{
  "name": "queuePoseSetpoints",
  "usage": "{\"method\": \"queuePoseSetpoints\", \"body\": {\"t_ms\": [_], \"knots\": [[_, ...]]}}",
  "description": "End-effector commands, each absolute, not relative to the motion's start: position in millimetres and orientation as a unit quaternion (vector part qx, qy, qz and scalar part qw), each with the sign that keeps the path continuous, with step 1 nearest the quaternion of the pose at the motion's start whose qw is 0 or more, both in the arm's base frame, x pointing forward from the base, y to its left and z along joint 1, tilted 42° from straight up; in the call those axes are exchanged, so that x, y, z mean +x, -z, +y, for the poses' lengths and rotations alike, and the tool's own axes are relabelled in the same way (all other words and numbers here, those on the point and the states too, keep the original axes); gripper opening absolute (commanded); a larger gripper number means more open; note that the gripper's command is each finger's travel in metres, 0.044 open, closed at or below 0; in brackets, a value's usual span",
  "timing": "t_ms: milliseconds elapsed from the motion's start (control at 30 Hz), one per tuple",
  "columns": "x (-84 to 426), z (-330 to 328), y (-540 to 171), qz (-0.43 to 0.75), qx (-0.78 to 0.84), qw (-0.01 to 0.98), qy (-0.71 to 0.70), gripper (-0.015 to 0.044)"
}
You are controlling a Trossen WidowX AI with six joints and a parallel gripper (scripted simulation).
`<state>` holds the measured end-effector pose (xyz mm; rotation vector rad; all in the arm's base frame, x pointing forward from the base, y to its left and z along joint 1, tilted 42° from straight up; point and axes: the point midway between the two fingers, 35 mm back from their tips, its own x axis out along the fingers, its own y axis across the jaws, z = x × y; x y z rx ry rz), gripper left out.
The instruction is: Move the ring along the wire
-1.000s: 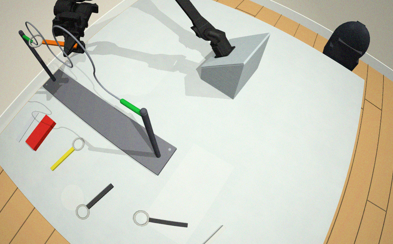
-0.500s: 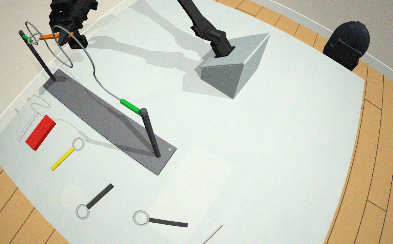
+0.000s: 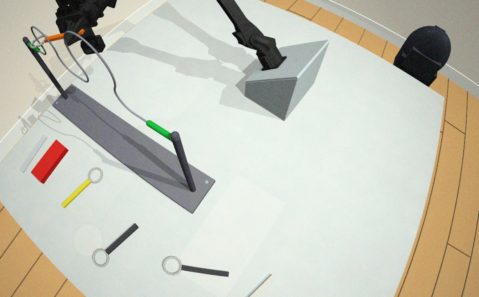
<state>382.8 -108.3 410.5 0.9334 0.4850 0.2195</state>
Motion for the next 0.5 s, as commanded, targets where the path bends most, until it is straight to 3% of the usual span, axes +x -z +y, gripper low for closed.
{"method": "queuePoseSetpoints", "body": {"t_ms": [0, 467], "knots": [[383.1, -107.4, -412.0, 0.233, 0.44, 0.861, -0.103, -0.015], [382.9, -111.9, -407.9, 0.245, 0.359, 0.897, -0.083, -0.015]]}}
